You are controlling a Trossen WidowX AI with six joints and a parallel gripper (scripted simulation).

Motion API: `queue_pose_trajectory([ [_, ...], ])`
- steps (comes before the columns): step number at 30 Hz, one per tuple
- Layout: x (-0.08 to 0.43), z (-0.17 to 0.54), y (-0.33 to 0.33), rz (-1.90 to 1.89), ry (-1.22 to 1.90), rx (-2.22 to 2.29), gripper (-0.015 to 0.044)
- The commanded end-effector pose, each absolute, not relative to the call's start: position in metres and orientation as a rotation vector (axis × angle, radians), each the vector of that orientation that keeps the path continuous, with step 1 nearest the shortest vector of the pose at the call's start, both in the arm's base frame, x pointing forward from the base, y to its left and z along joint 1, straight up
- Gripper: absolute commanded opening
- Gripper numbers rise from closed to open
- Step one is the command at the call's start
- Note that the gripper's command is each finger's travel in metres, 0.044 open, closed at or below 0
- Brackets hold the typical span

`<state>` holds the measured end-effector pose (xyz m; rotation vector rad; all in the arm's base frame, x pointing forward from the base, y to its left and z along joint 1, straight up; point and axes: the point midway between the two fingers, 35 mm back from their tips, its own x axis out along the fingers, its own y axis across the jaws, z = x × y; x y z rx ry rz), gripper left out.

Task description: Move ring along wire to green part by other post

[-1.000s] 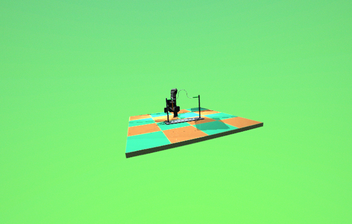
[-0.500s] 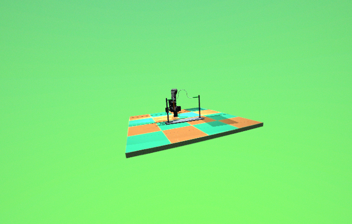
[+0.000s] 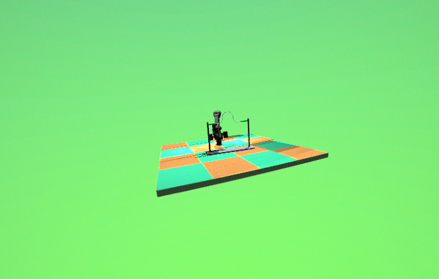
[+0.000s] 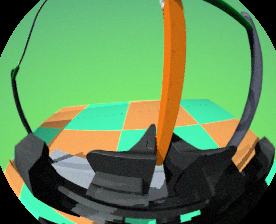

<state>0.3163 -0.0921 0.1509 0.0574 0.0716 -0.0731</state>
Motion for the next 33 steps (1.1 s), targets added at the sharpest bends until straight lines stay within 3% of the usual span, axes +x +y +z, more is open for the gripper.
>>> queue_pose_trajectory([
  [1, 0.316, 0.151, -0.083, -0.072, 0.069, 0.096, -0.0150],
  [33, 0.308, 0.186, 0.008, -0.001, 0.158, 0.648, -0.0150],
])
